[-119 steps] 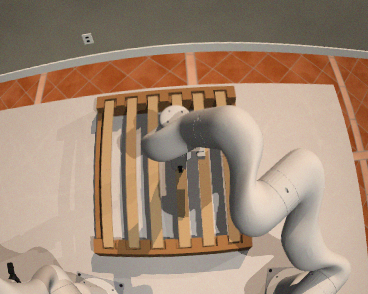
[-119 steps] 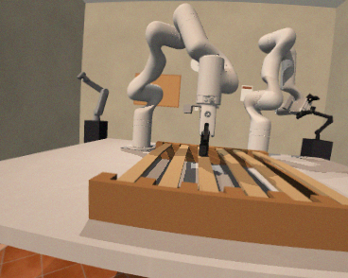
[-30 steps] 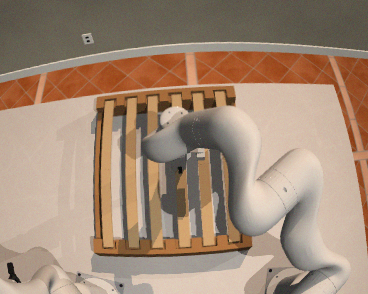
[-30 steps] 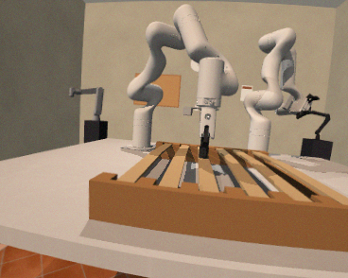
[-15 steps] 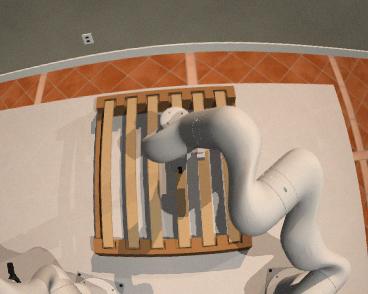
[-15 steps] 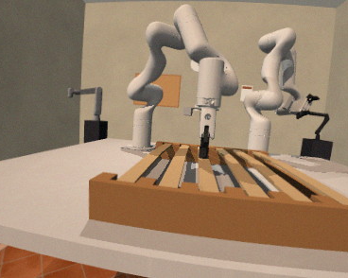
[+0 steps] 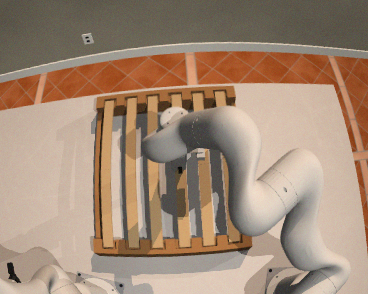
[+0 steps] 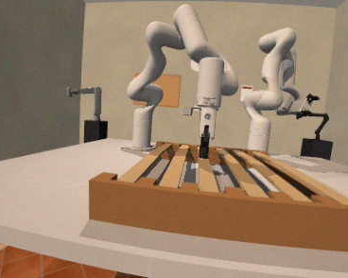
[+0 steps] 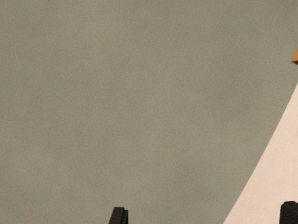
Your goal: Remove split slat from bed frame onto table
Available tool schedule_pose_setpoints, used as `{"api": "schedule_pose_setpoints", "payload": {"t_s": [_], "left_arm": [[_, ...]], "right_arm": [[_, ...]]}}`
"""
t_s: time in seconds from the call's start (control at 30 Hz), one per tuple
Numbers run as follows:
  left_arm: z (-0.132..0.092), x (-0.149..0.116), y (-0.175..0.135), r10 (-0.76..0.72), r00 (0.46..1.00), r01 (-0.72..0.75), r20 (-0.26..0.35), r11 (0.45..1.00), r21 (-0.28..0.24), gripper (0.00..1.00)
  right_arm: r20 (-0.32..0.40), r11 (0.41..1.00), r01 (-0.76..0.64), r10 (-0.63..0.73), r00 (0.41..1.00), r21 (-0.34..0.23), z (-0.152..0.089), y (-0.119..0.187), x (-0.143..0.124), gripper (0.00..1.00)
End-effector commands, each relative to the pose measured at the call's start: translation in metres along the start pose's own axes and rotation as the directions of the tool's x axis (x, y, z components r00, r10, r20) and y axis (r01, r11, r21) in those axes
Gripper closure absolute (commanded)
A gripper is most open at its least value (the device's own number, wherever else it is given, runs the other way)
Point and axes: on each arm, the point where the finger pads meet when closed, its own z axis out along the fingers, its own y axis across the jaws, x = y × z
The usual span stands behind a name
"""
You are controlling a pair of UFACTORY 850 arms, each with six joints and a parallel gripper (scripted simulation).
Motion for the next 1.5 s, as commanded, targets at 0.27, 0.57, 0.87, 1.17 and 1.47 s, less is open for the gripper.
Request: {"api": "schedule_pose_setpoints", "payload": {"t_s": [0.27,0.57,0.87,1.17,1.47], "left_arm": [[-0.0001,-0.0001,-0.0004,0.001,1.0,-0.001,0.0,1.0,0.0,0.0],[-0.0001,-0.0001,-0.0004,0.001,1.0,-0.001,0.0,1.0,0.0,0.0],[-0.0001,-0.0001,-0.0004,0.001,1.0,-0.001,0.0,1.0,0.0,0.0],[-0.0001,-0.0001,-0.0004,0.001,1.0,-0.001,0.0,1.0,0.0,0.0],[-0.0001,-0.0001,-0.0004,0.001,1.0,-0.001,0.0,1.0,0.0,0.0]], "right_arm": [[0.0,1.0,0.0,0.0,1.0,-0.001,0.0003,0.0002,-0.0002,1.0],[-0.001,1.0,0.0,0.0,1.0,-0.001,0.0005,-0.0007,-0.0003,1.0],[-0.001,1.0,0.0,0.0,1.0,-0.001,0.0005,-0.0007,-0.0003,1.0],[-0.001,1.0,0.0,0.0,1.0,-0.001,-0.0082,-0.0001,-0.0003,1.0],[-0.001,1.0,0.0,0.0,1.0,-0.001,-0.0082,-0.0001,-0.0003,1.0]]}}
